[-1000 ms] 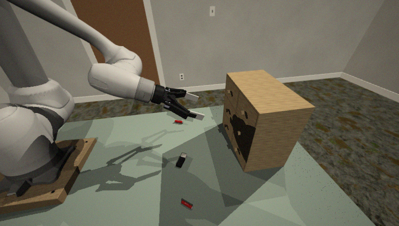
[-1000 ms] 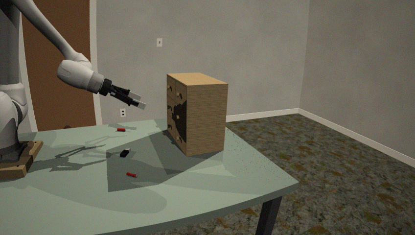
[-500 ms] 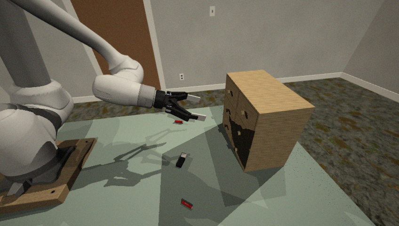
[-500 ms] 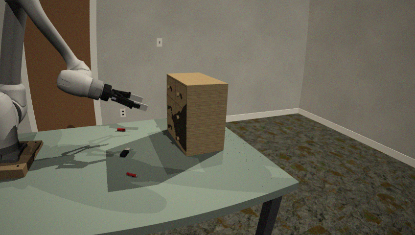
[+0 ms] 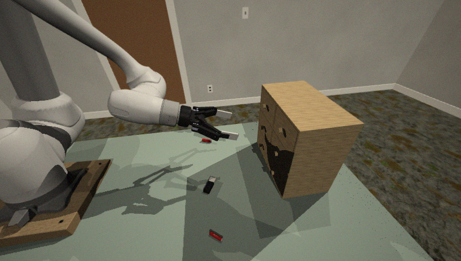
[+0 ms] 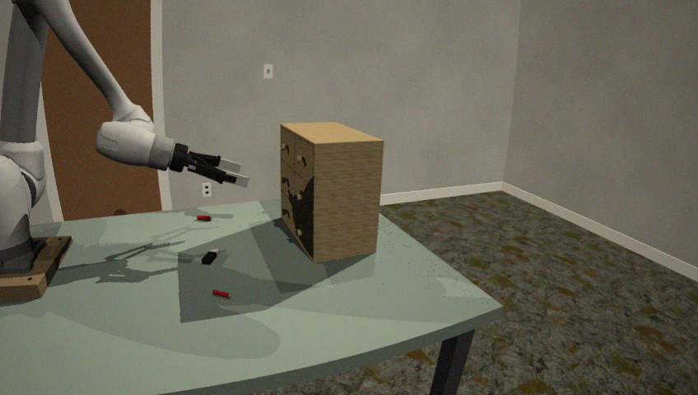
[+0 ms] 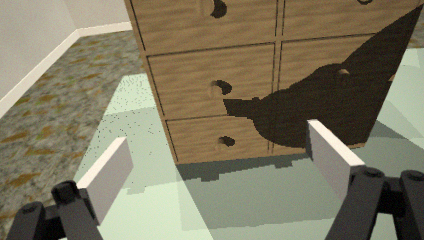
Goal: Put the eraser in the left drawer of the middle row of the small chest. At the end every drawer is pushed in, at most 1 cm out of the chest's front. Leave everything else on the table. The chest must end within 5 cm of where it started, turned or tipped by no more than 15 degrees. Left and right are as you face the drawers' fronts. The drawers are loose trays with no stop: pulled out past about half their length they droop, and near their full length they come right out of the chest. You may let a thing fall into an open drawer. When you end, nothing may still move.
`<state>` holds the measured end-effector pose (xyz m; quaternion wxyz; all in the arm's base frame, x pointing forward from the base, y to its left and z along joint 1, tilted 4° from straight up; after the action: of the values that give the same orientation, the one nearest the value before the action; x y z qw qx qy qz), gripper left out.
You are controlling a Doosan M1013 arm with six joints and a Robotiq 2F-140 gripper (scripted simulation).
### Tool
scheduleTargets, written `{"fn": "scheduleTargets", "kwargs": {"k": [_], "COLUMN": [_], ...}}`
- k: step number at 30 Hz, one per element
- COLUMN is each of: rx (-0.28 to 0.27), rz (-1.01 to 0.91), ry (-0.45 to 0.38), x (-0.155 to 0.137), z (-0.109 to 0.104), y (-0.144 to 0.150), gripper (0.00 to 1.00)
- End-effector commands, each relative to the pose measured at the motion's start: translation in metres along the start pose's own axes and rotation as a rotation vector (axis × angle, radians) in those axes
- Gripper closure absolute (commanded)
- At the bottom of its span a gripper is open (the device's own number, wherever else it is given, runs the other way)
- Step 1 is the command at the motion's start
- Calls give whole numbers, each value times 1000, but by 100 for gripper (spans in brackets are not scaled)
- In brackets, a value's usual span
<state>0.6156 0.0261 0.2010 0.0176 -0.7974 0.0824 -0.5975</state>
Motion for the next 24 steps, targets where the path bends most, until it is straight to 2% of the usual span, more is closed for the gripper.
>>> {"fn": "scheduleTargets", "kwargs": {"k": [1,2,3,24], "rx": [0,0,0,0], "rz": [0,0,0,0], "ry": [0,0,0,0], "x": [0,0,0,0], "z": [0,0,0,0], "y": [0,0,0,0], "gripper": [0,0,80,80]}}
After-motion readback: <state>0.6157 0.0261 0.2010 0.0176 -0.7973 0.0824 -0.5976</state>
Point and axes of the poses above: the point where the finger pads meet when closed, its own z axis out along the fingers, its own y axis across the jaws, x = y × z, the point moved 6 cm from there along -z, back along the fingers, and after that the axes turned 5 degrees about z, right-handed, at the moved point
